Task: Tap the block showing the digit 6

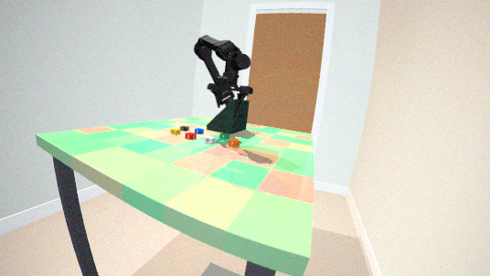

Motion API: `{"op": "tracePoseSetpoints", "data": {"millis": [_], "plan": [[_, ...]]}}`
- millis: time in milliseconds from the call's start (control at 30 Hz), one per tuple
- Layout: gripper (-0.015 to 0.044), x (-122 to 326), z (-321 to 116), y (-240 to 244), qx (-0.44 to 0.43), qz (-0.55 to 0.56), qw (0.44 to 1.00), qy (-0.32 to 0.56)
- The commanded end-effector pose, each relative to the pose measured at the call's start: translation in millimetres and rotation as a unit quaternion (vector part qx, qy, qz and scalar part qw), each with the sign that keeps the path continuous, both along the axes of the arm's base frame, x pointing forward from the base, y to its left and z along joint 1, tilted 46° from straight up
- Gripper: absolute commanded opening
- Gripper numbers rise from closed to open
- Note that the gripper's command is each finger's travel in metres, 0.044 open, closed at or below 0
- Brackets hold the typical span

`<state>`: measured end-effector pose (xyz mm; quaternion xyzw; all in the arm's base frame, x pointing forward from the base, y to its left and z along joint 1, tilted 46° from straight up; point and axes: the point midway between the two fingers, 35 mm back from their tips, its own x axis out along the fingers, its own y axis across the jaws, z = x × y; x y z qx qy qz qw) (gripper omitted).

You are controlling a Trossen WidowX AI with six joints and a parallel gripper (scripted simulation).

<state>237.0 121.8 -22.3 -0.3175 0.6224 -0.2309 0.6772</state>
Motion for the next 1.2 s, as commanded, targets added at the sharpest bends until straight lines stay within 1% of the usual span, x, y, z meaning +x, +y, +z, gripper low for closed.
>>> {"op": "tracePoseSetpoints", "data": {"millis": [0,233,333,1033,1100,1167], "plan": [[0.0400,15.7,-9.3,16.1,0.003,-0.002,1.000,-0.002],[0.0400,60.1,-44.1,58.0,0.005,-0.002,1.000,-0.004],[0.0400,68.1,-52.7,65.4,0.005,-0.002,1.000,-0.004],[0.0400,68.1,-52.7,65.4,0.005,-0.002,1.000,-0.004],[0.0400,73.8,-44.3,58.6,0.006,-0.002,1.000,-0.004],[0.0400,88.6,-20.4,37.7,0.005,-0.002,1.000,-0.004]]}}
